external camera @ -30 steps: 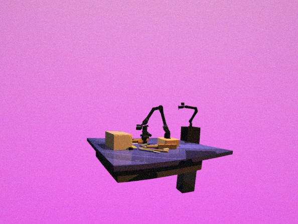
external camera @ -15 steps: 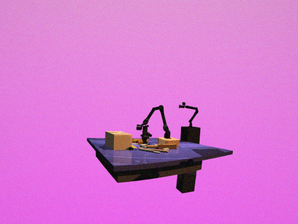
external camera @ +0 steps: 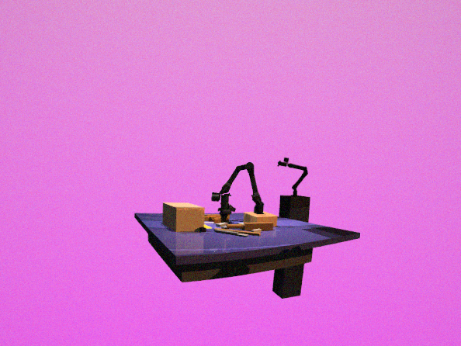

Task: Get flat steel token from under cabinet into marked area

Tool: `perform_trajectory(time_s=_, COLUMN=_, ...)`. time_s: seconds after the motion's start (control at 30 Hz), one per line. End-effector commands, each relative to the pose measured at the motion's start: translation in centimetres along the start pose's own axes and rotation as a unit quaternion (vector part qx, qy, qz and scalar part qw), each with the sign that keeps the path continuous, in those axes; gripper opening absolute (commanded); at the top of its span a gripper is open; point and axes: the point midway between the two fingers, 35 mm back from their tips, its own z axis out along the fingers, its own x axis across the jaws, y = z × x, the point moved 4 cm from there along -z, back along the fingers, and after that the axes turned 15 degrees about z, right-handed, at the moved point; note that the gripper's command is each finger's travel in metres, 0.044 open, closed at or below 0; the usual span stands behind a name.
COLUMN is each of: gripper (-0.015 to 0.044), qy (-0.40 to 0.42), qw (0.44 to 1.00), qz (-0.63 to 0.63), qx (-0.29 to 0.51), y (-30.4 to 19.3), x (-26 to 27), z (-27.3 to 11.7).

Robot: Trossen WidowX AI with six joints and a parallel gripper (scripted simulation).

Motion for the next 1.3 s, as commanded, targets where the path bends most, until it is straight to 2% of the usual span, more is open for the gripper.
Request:
perform_trajectory(time_s=0.0, gripper=0.0, qy=-0.001, qw=1.0, qz=-0.002, qx=0.002, y=0.1, x=-0.5, z=-0.2)
perform_trajectory(time_s=1.27, gripper=0.0, qy=-0.002, qw=1.0, qz=-0.001, qx=0.002, y=1.2, x=-4.3, z=-0.2)
